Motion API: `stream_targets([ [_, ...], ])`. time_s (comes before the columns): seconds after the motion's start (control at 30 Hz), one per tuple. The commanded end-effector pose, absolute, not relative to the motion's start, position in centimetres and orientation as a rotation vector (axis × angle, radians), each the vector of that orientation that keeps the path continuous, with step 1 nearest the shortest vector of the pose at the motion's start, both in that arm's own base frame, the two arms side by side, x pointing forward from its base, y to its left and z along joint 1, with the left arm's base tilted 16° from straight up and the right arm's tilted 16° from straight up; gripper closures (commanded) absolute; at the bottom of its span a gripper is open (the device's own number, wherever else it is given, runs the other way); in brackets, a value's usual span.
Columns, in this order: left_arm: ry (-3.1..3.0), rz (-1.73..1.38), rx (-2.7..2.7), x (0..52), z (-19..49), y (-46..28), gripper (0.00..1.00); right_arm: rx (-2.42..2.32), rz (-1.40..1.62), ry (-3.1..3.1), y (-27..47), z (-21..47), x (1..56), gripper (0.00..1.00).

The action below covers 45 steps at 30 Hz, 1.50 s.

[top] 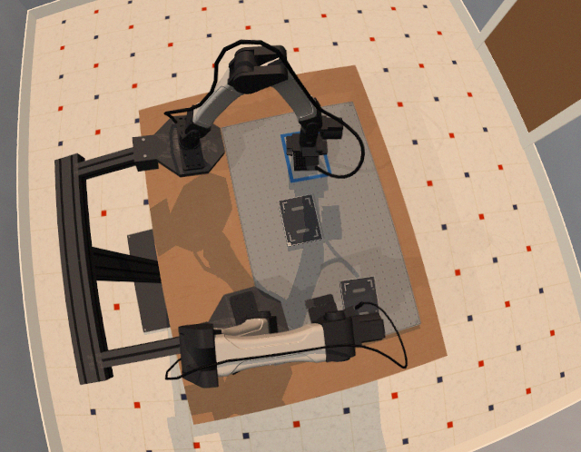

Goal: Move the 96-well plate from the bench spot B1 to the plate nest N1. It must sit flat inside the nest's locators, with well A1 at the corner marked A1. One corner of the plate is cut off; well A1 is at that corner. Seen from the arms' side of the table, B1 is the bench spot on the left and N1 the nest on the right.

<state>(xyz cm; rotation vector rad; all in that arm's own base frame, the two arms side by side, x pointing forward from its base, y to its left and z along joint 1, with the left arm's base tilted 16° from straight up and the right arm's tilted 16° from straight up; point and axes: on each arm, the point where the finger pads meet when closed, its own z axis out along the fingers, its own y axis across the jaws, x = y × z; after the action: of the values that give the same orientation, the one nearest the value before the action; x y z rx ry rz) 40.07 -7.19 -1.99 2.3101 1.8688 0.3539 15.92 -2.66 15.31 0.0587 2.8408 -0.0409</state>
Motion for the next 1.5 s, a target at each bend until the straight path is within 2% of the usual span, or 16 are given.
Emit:
stream_targets([
  [0.0,1.856,0.369,2.297,40.38,-1.62,-7.32,0.00,0.060,-0.024,2.877,-2.51,14.30,15.24,0.00],
  [0.43,1.856,0.369,2.297,40.35,-1.63,-7.33,0.00,0.060,-0.024,2.877,-2.51,14.30,15.24,0.00],
  [0.47,1.856,0.369,2.297,40.35,-1.63,-7.33,1.00,0.060,-0.024,2.877,-2.51,14.30,15.24,0.00],
  [1.47,1.856,0.369,2.297,40.35,-1.63,-7.33,1.00,0.060,-0.024,2.877,-2.51,14.30,15.24,0.00],
])
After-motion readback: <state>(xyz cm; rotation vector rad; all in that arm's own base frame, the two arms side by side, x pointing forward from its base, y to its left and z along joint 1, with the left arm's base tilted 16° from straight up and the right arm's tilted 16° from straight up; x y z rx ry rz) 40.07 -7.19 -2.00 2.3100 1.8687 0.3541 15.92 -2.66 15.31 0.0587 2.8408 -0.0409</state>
